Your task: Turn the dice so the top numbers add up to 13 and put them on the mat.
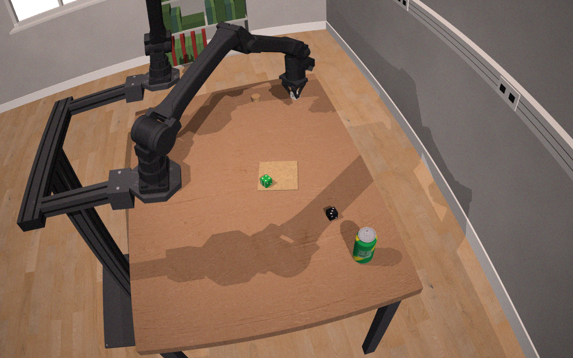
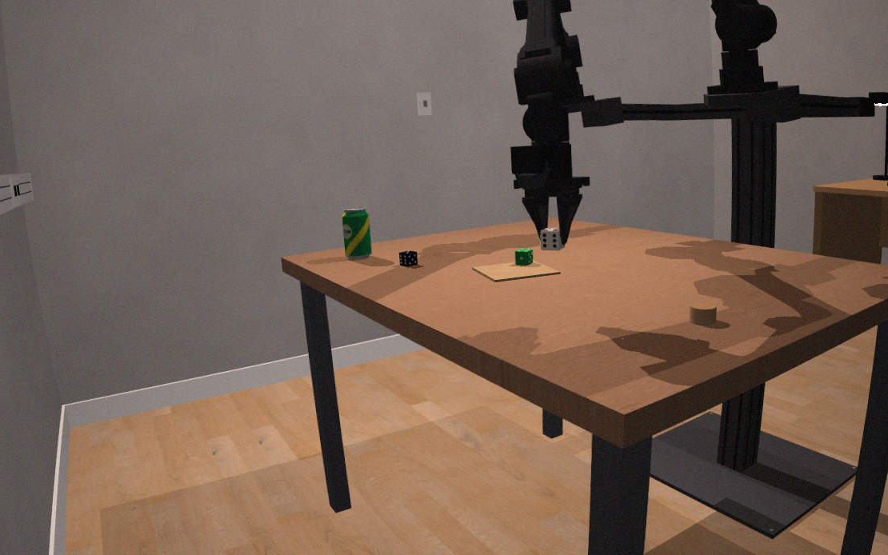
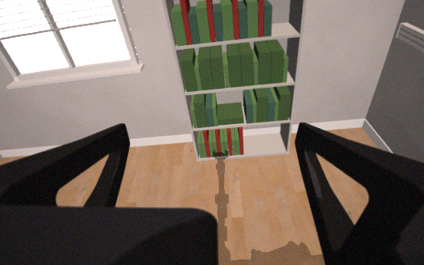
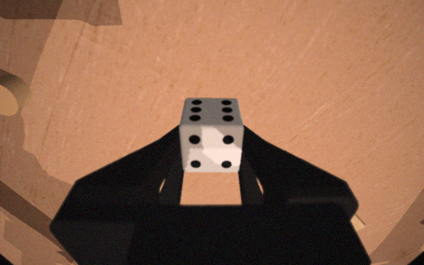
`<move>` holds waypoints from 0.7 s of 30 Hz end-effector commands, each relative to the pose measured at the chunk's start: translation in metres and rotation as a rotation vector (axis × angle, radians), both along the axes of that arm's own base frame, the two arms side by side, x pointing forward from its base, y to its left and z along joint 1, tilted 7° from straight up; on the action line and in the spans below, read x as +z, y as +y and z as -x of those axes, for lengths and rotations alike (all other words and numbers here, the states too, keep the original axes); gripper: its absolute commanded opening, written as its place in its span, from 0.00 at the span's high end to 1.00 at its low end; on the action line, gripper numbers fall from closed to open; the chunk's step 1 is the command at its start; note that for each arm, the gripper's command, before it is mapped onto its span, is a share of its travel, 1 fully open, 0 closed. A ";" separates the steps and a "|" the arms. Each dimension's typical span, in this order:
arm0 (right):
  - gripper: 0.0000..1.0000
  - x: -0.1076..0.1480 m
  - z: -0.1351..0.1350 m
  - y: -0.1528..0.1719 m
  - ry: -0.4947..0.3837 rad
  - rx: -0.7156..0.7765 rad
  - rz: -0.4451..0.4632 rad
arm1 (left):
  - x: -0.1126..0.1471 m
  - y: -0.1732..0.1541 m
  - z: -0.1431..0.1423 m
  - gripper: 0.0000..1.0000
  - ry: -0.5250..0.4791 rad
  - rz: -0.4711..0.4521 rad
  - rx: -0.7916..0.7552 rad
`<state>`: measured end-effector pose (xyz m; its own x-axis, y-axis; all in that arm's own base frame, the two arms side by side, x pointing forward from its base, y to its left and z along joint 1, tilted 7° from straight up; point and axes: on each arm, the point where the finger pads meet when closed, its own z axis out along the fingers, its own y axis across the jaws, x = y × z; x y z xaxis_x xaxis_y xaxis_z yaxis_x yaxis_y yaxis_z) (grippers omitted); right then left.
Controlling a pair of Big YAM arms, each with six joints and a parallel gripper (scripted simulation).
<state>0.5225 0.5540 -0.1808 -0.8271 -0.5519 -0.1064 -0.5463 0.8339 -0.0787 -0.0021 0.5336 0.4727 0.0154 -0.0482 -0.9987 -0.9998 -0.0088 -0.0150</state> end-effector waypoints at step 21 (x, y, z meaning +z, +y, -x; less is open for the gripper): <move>0.74 -0.007 -0.007 -0.009 -0.002 -0.012 0.000 | 0.038 0.004 0.003 0.00 0.016 -0.067 0.001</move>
<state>0.5202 0.5513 -0.1882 -0.8279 -0.5527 -0.0959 -0.5468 0.8333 -0.0814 -0.0021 0.5336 0.4727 0.0154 -0.0482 -0.9987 -0.9998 -0.0088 -0.0150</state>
